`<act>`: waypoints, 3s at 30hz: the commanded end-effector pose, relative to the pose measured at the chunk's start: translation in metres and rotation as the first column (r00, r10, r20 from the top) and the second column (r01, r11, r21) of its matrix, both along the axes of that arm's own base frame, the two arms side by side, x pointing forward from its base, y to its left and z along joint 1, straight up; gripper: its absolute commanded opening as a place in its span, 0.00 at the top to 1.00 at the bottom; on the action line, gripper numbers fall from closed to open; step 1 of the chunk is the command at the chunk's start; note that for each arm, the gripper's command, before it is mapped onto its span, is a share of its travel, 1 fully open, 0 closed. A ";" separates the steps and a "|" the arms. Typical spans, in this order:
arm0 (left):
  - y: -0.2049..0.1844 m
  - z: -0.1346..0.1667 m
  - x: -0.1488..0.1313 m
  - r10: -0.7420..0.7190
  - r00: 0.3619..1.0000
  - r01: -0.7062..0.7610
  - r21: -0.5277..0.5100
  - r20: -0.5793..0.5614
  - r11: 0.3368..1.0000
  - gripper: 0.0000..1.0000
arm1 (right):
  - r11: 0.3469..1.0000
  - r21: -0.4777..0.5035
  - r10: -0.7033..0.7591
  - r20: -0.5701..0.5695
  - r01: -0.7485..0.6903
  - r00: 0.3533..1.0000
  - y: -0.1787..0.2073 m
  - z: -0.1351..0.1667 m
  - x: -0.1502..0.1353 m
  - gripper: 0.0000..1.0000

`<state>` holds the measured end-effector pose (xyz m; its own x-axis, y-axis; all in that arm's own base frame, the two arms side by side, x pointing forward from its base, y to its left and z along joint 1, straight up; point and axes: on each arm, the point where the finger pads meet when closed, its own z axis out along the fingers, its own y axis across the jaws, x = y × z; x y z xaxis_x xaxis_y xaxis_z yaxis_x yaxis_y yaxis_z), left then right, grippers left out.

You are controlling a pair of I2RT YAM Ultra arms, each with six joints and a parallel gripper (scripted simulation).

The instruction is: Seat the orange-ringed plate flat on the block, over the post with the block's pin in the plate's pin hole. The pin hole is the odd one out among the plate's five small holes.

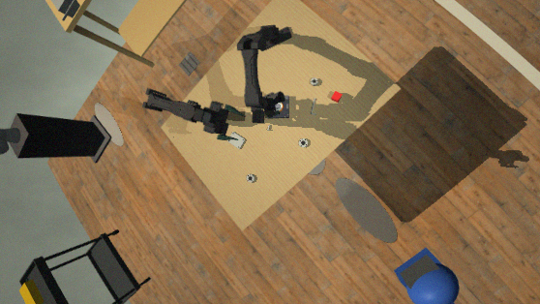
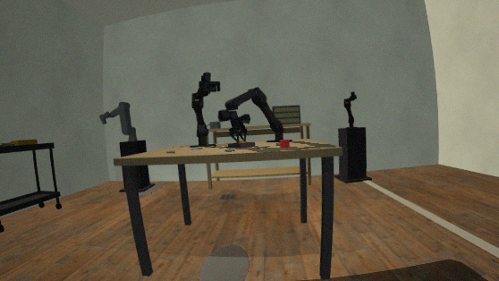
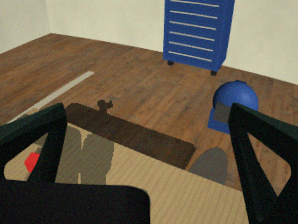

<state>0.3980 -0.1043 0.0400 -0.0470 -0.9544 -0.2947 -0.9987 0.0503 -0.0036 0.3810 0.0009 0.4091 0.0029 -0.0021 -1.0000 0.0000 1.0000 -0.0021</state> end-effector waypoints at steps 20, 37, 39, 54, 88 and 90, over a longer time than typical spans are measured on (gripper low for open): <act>-0.008 0.056 -0.011 -0.007 0.999 0.008 0.027 -0.041 1.000 0.22 | 1.000 0.001 0.001 -0.017 -0.001 1.000 0.002 -0.008 0.001 0.00; -0.003 0.072 0.007 -0.041 0.998 0.043 -0.029 0.052 0.999 0.22 | 1.000 0.002 0.001 -0.019 -0.001 1.000 0.002 -0.009 0.001 0.00; -0.003 0.076 0.011 -0.079 0.994 0.083 -0.046 0.076 0.995 0.22 | 1.000 0.002 0.001 -0.020 -0.001 1.000 0.002 -0.009 0.002 0.00; 0.015 0.143 0.052 -0.457 0.800 0.499 -0.008 0.388 0.867 0.22 | 1.000 0.005 0.003 0.050 -0.003 0.999 0.003 0.024 -0.010 0.00; 0.103 0.395 -0.015 -0.999 0.013 0.265 0.963 0.048 0.049 0.22 | 1.000 0.006 0.002 0.014 -0.002 1.000 0.001 0.006 0.004 0.00; 0.105 0.409 -0.024 -1.000 0.012 0.192 0.981 -0.017 -0.015 0.22 | 1.000 0.006 0.002 0.021 -0.002 1.000 0.001 0.010 -0.003 0.00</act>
<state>0.3829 -0.0027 0.4239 -0.0564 -0.1049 -0.9929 -0.0413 0.9939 -0.1027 0.3819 0.0008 0.4073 -0.0003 -0.0002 -1.0000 0.0006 1.0000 -0.0002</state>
